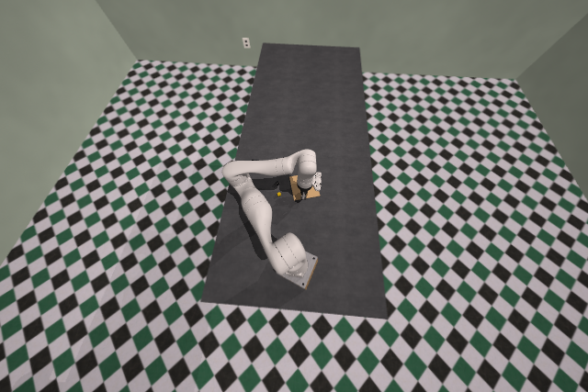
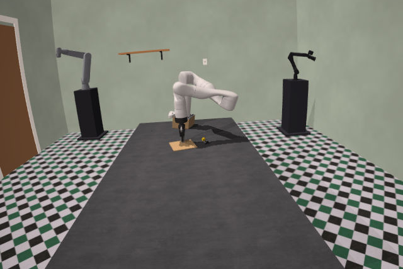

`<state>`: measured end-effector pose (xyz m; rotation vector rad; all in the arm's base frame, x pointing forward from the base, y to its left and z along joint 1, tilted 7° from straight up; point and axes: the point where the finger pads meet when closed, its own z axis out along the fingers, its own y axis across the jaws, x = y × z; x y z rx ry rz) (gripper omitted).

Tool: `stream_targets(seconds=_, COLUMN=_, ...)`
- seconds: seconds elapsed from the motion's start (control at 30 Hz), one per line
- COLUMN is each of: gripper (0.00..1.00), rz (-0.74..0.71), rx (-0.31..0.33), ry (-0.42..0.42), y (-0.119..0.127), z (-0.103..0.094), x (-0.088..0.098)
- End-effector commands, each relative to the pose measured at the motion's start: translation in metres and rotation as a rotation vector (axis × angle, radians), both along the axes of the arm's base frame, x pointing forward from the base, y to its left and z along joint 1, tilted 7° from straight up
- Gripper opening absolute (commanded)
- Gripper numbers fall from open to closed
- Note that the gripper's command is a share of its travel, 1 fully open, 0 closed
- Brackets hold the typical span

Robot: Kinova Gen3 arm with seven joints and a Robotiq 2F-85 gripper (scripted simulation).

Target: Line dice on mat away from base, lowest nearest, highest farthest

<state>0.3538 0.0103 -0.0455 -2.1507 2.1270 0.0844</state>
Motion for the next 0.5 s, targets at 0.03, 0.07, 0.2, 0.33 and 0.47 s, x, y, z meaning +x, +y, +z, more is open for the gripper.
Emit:
stream_targets(seconds=0.03, gripper=0.23, rz=0.000, rx=0.000, ry=-0.001, y=0.0001, z=0.0005, x=0.0004)
stream_targets(seconds=0.07, gripper=0.23, rz=0.000, rx=0.000, ry=-0.001, y=0.0001, z=0.0005, x=0.0004)
stream_targets(seconds=0.2, gripper=0.27, rz=0.000, rx=0.000, ry=-0.001, y=0.0001, z=0.0005, x=0.0004)
stream_targets(seconds=0.33, gripper=0.31, rz=0.000, rx=0.000, ry=-0.001, y=0.0001, z=0.0005, x=0.0004)
stream_targets(seconds=0.47, gripper=0.31, rz=0.000, rx=0.000, ry=-0.001, y=0.0001, z=0.0005, x=0.0004)
